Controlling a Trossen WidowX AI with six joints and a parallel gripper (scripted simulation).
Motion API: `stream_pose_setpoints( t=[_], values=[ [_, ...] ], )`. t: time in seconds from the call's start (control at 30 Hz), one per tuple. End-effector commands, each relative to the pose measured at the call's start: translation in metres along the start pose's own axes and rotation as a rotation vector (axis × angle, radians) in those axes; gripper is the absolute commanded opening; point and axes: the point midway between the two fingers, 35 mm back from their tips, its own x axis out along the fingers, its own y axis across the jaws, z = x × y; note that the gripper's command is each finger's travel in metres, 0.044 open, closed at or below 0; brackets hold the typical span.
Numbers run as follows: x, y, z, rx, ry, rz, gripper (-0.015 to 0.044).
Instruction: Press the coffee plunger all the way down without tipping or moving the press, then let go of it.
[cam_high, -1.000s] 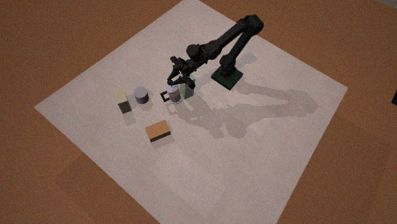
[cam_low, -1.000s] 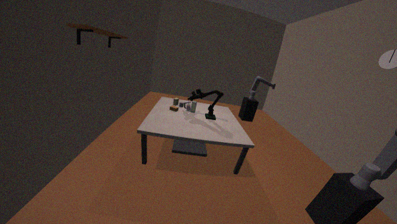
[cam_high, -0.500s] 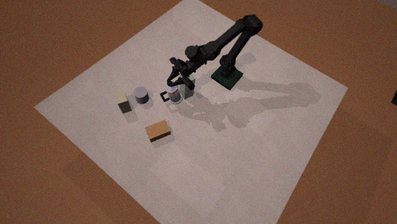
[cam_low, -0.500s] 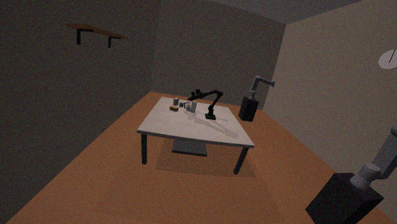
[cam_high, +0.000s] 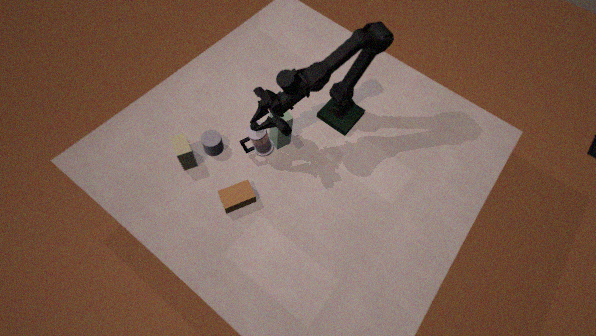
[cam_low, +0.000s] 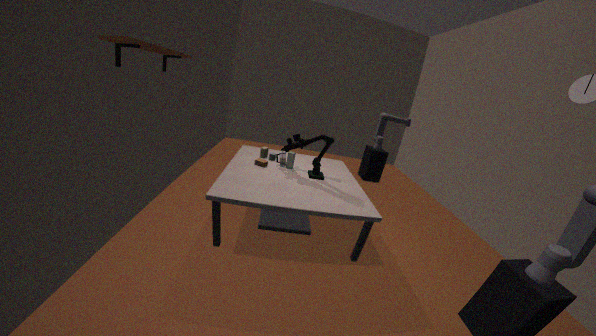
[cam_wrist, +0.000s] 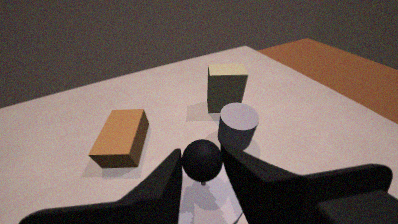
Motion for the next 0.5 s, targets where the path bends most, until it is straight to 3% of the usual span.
stream_pose_setpoints(
  t=[0.0, 0.47],
  values=[
    [0.0021, 0.0, -0.0038, 0.006, 0.019, -0.001, 0.012],
    [0.0021, 0.0, 0.0004, 0.0, 0.006, 0.0, 0.012]
  ],
)
